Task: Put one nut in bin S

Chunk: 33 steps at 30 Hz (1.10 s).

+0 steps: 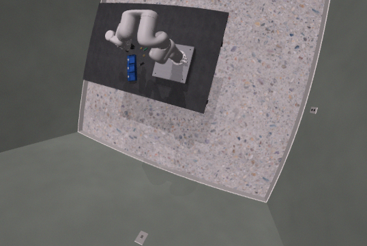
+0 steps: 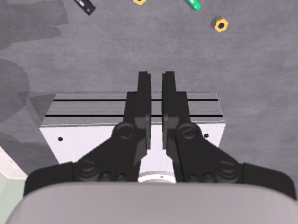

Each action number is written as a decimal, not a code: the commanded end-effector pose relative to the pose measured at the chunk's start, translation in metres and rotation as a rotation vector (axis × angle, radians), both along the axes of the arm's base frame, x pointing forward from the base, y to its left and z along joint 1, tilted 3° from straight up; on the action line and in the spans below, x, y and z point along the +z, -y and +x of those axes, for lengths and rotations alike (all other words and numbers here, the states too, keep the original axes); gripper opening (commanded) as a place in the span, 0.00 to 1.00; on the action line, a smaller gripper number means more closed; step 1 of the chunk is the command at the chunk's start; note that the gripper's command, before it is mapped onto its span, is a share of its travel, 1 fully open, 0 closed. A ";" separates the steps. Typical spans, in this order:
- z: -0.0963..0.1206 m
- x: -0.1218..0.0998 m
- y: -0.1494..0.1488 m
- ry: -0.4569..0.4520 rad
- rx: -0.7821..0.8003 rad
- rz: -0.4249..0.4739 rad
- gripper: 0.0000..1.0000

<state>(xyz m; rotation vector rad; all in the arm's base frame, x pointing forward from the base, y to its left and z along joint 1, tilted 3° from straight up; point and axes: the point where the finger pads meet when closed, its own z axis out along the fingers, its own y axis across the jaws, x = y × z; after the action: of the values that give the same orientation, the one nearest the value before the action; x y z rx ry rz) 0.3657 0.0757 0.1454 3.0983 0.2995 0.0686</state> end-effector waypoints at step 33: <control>0.109 -0.128 -0.098 -0.003 0.302 -0.014 0.07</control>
<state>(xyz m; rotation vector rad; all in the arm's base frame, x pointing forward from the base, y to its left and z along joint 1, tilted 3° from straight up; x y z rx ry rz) 0.4556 0.1616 0.0330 3.0233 0.7681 0.0702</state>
